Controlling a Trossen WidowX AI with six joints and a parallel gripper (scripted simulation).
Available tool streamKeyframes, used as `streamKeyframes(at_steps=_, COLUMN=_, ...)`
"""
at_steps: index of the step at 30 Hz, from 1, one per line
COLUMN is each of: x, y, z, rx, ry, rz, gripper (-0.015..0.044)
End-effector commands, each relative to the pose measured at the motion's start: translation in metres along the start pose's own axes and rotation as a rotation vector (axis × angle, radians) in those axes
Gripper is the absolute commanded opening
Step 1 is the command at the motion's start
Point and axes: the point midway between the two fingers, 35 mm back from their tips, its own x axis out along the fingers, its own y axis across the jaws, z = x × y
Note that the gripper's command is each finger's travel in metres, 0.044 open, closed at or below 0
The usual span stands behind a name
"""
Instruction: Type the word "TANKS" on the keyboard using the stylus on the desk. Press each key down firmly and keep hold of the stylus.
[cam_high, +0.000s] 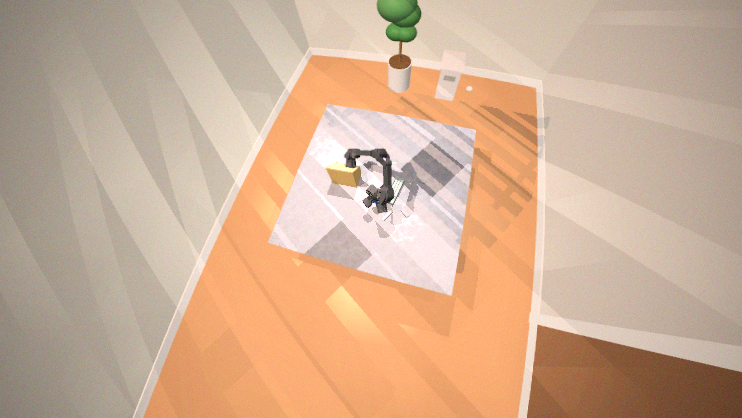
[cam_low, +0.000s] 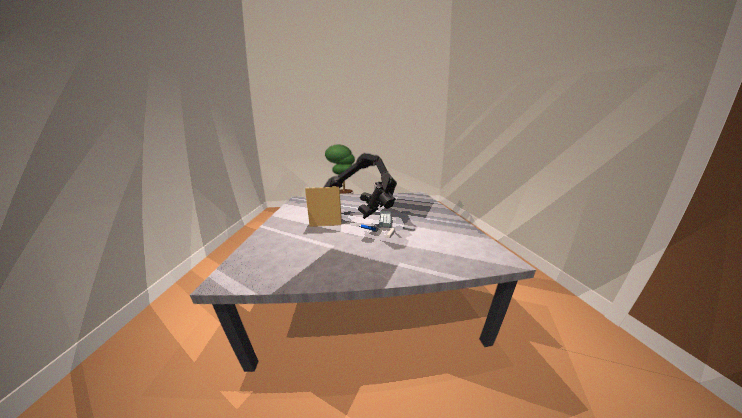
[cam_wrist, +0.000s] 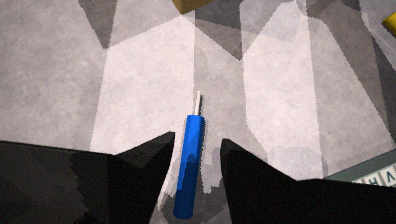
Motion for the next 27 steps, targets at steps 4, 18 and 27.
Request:
streamKeyframes(at_steps=4, x=0.004, y=0.000, z=-0.002, rx=0.013, ry=-0.007, rz=0.003, gripper=0.0150)
streamKeyframes(at_steps=18, x=0.013, y=0.000, z=-0.007, rx=0.012, ry=-0.008, rz=0.002, gripper=0.0150)
streamKeyframes(at_steps=27, x=0.018, y=0.000, z=-0.010, rx=0.012, ry=-0.008, rz=0.002, gripper=0.0150)
